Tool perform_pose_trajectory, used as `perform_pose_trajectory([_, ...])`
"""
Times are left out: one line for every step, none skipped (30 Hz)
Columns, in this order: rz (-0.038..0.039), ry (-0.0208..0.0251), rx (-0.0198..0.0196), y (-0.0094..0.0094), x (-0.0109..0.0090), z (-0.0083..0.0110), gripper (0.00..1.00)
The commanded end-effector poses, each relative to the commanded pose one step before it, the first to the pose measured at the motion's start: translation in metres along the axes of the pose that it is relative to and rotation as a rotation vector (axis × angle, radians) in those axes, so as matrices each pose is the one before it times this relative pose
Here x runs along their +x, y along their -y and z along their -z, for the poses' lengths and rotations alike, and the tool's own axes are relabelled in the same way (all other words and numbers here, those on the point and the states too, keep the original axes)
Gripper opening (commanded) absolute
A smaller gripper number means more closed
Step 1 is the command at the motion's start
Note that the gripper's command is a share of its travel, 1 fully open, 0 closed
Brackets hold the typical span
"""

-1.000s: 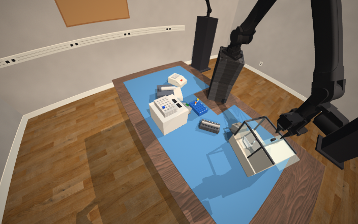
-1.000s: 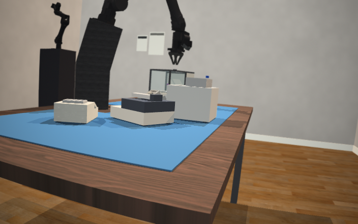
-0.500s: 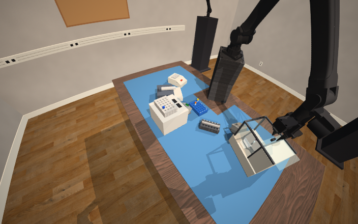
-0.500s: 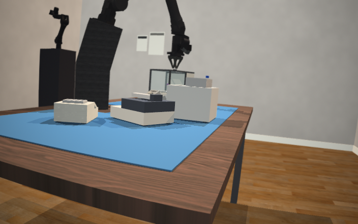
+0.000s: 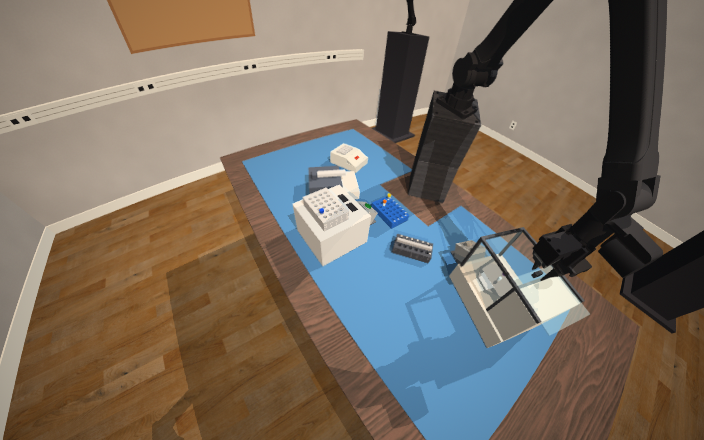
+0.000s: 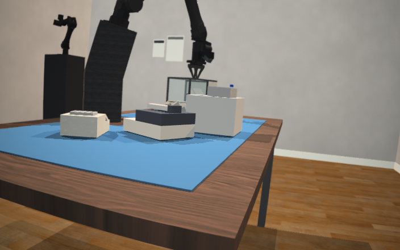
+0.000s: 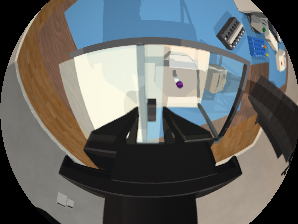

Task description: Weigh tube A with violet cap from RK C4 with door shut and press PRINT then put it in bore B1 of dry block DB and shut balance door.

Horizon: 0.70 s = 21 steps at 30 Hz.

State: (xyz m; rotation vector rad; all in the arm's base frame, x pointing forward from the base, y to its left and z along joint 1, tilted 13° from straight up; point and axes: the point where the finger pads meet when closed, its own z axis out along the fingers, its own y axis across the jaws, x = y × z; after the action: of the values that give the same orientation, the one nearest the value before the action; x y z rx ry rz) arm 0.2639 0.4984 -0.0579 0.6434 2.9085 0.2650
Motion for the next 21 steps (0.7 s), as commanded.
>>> perform_pose_trajectory([0.00108, 0.00002, -0.02468, -0.01254, -0.00105, 0.00651, 0.30])
perform_pose_trajectory([0.00000, 0.00000, 0.00000, 0.00000, 0.00000, 0.00000, 0.30])
perform_pose_trajectory([0.00000, 0.00000, 0.00000, 0.00000, 0.00000, 0.00000, 0.06])
perform_pose_trajectory([0.00000, 0.00000, 0.00000, 0.00000, 0.00000, 0.00000, 0.06])
perform_pose_trajectory([0.00000, 0.00000, 0.00000, 0.00000, 0.00000, 0.00000, 0.06])
perform_pose_trajectory([0.00000, 0.00001, 0.00001, -0.00001, 0.00000, 0.00001, 0.06])
perform_pose_trajectory([0.00000, 0.00000, 0.00000, 0.00000, 0.00000, 0.00000, 0.06])
perform_pose_trajectory([0.00000, 0.00000, 0.00000, 0.00000, 0.00000, 0.00000, 0.06])
perform_pose_trajectory([0.00000, 0.00000, 0.00000, 0.00000, 0.00000, 0.00000, 0.06])
perform_pose_trajectory([0.00000, 0.00000, 0.00000, 0.00000, 0.00000, 0.00000, 0.06])
perform_pose_trajectory([0.00000, 0.00000, 0.00000, 0.00000, 0.00000, 0.00000, 0.06])
perform_pose_trajectory([0.00000, 0.00000, 0.00000, 0.00000, 0.00000, 0.00000, 0.06])
perform_pose_trajectory([0.00000, 0.00000, 0.00000, 0.00000, 0.00000, 0.00000, 0.06])
perform_pose_trajectory([0.00000, 0.00000, 0.00000, 0.00000, 0.00000, 0.00000, 0.06])
perform_pose_trajectory([0.00000, 0.00000, 0.00000, 0.00000, 0.00000, 0.00000, 0.06])
perform_pose_trajectory([0.00000, 0.00000, 0.00000, 0.00000, 0.00000, 0.00000, 0.06])
perform_pose_trajectory([0.00000, 0.00000, 0.00000, 0.00000, 0.00000, 0.00000, 0.06])
perform_pose_trajectory([0.00000, 0.00000, 0.00000, 0.00000, 0.00000, 0.00000, 0.06])
perform_pose_trajectory([0.00000, 0.00000, 0.00000, 0.00000, 0.00000, 0.00000, 0.06])
perform_pose_trajectory([0.00000, 0.00000, 0.00000, 0.00000, 0.00000, 0.00000, 0.06])
perform_pose_trajectory([0.00000, 0.00000, 0.00000, 0.00000, 0.00000, 0.00000, 0.06])
